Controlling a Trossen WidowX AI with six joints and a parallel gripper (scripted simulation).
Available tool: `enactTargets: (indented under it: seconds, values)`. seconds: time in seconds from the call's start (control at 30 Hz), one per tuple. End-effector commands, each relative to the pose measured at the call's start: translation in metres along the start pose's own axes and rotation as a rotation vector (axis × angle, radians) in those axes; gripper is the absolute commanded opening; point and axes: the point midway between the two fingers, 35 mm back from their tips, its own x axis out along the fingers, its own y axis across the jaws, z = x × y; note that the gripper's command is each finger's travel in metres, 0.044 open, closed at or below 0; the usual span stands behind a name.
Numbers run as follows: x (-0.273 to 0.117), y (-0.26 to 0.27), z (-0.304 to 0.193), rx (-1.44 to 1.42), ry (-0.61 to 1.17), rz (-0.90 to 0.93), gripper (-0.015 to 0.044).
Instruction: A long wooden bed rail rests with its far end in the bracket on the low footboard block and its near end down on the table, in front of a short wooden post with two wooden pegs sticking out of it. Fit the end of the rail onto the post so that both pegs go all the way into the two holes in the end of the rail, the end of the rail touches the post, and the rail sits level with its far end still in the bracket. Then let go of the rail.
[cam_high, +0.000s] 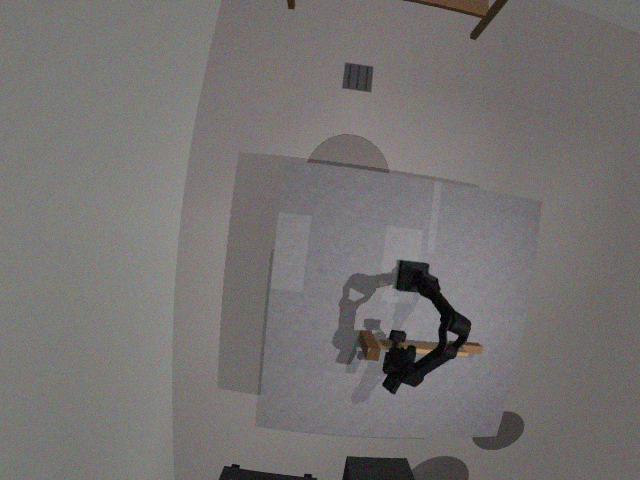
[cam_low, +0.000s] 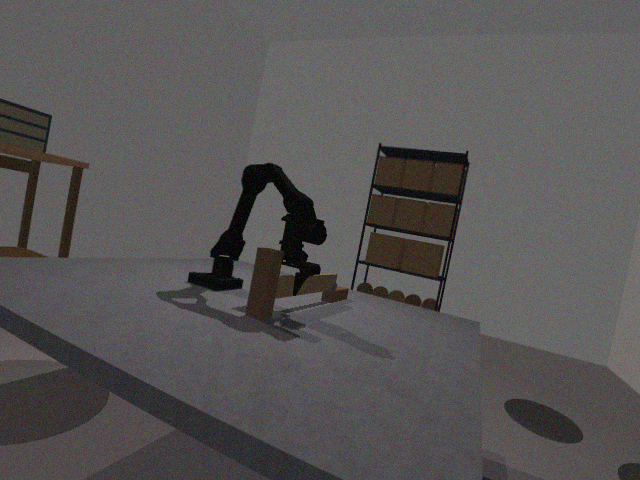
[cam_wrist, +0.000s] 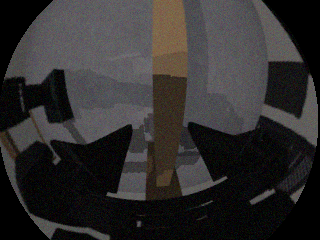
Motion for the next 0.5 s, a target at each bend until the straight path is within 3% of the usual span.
enactTargets:
  seconds: [0.0,0.23,0.47]
  values:
    - [0.000,0.000,0.000,0.000,0.000,-0.001,0.0440]
    - [-0.028,0.000,0.029,0.002,0.006,-0.007,0.0440]
    - [-0.030,0.000,0.031,0.002,0.006,-0.007,0.0440]
